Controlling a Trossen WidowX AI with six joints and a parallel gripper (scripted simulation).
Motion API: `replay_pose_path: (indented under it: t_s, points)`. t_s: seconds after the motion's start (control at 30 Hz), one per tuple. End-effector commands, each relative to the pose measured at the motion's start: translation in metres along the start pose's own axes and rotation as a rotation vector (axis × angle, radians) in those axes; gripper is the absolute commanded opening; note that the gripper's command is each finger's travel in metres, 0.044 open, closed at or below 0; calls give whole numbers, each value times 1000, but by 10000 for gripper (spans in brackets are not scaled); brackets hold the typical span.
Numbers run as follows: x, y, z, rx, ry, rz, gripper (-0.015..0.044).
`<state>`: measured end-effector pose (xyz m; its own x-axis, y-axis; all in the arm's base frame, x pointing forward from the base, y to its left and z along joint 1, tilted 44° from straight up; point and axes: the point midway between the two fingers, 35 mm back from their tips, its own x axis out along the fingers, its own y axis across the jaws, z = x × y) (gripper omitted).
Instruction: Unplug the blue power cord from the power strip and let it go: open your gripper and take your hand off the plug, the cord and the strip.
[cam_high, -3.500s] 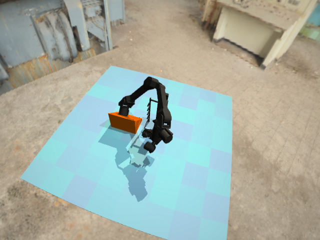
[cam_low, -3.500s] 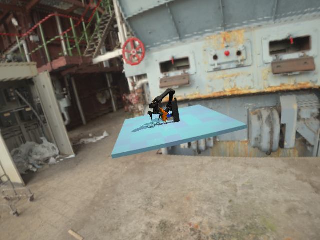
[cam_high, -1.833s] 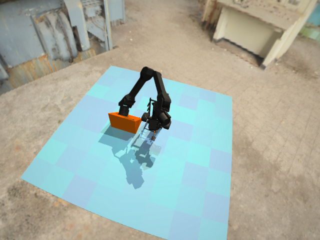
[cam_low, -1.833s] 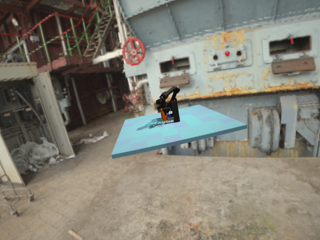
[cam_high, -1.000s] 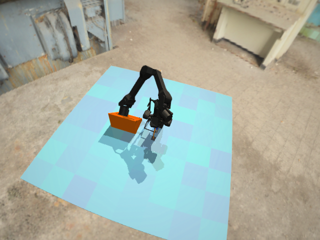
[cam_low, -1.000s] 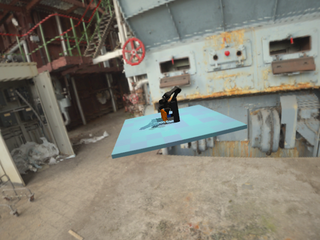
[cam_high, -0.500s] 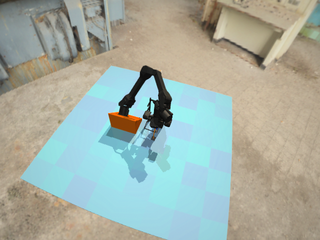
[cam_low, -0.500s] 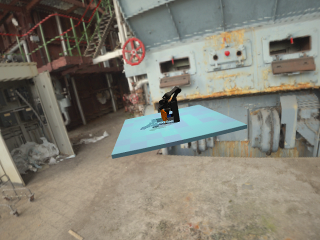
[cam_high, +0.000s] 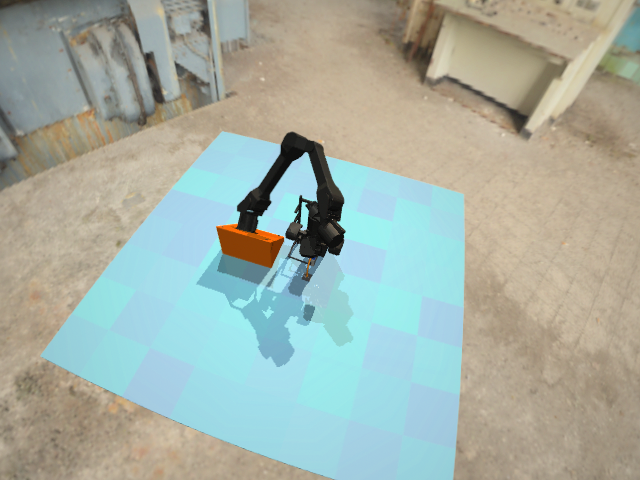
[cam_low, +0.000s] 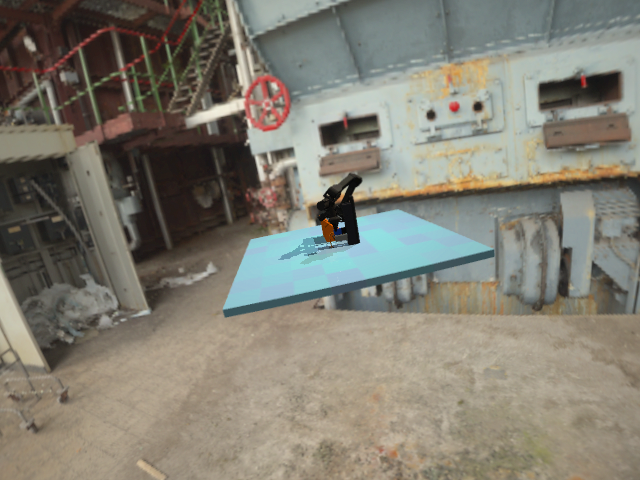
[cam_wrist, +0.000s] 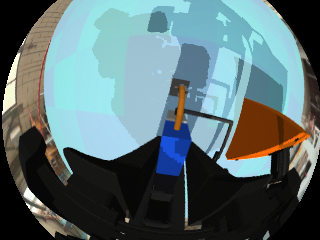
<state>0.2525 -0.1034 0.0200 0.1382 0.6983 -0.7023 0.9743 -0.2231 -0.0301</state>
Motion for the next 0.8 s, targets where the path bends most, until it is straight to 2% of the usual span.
replay_pose_path:
  t_s: [0.0, 0.77]
  points:
    - [-4, 1, 18, 0, -34, 7, 0]
    - [-10, -1, 55, 3, -34, 9, 0]
